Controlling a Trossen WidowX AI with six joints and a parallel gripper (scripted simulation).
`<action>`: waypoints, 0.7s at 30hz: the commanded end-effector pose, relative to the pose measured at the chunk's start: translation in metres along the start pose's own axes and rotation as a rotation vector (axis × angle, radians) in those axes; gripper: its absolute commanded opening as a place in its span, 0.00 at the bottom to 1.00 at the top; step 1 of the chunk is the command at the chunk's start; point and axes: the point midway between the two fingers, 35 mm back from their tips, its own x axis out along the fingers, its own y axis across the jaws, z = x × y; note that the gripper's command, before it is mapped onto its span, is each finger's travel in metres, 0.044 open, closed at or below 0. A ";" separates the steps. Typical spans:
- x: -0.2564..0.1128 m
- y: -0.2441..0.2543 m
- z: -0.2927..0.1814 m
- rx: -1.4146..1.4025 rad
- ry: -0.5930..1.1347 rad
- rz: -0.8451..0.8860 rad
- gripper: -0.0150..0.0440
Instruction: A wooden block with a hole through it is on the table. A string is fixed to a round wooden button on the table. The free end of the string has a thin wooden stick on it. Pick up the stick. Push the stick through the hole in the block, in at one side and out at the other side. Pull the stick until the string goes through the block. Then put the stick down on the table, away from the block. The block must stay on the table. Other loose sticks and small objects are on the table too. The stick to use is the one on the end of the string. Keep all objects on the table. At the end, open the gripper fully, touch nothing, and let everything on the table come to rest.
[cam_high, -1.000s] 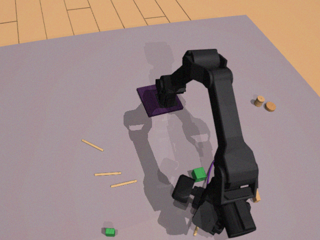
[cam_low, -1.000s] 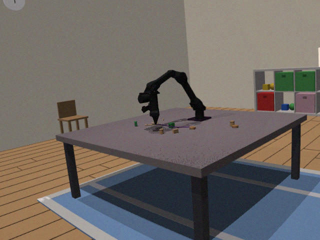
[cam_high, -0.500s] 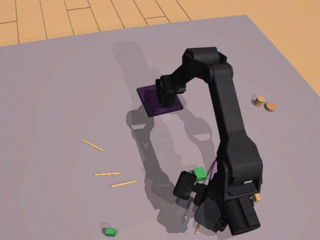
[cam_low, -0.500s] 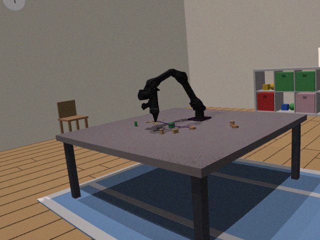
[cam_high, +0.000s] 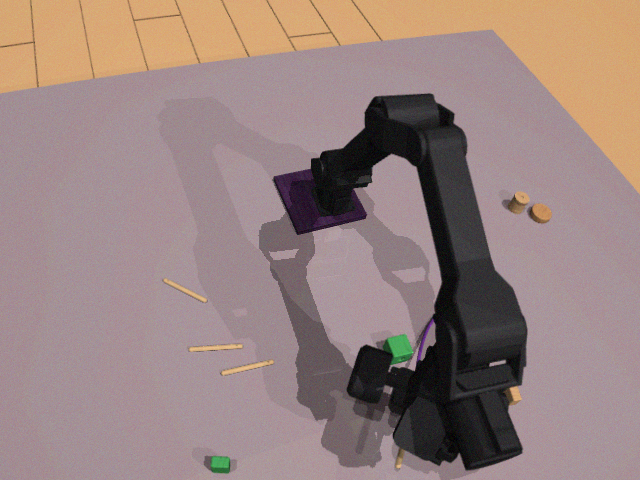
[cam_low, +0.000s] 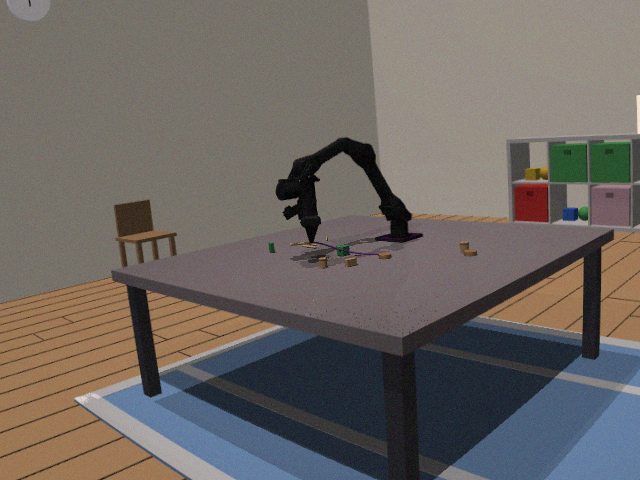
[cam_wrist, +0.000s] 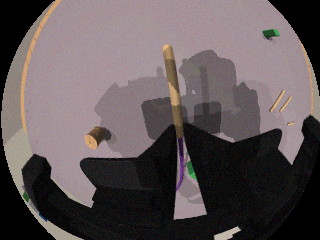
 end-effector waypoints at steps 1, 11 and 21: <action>0.000 0.002 -0.002 -0.128 -0.001 0.000 0.25; 0.000 0.009 -0.007 -0.496 -0.002 0.001 0.25; 0.000 0.015 -0.012 -0.864 -0.003 0.001 0.25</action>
